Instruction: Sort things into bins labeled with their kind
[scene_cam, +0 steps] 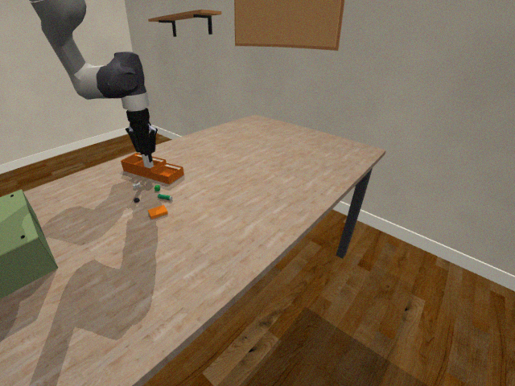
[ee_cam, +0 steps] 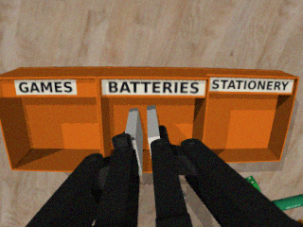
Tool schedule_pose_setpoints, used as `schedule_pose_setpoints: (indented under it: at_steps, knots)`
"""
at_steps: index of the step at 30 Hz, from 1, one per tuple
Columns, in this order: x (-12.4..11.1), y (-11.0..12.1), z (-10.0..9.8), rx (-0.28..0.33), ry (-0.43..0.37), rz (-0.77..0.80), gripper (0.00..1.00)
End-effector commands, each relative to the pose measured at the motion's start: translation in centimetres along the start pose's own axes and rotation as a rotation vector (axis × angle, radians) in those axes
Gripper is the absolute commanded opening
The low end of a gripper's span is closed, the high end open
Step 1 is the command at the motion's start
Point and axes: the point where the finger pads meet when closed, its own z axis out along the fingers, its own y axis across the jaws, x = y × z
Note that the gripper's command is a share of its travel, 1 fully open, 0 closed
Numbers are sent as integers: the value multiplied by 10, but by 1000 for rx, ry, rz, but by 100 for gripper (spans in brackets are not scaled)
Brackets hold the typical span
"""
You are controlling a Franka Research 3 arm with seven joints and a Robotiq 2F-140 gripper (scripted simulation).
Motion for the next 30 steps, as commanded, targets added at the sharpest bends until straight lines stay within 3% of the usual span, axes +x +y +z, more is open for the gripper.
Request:
schedule_pose_setpoints:
  at_steps: [1,30]
  knots:
    - [2,1,-1,-1,3,4,5]
    - [2,1,-7,-1,3,4,5]
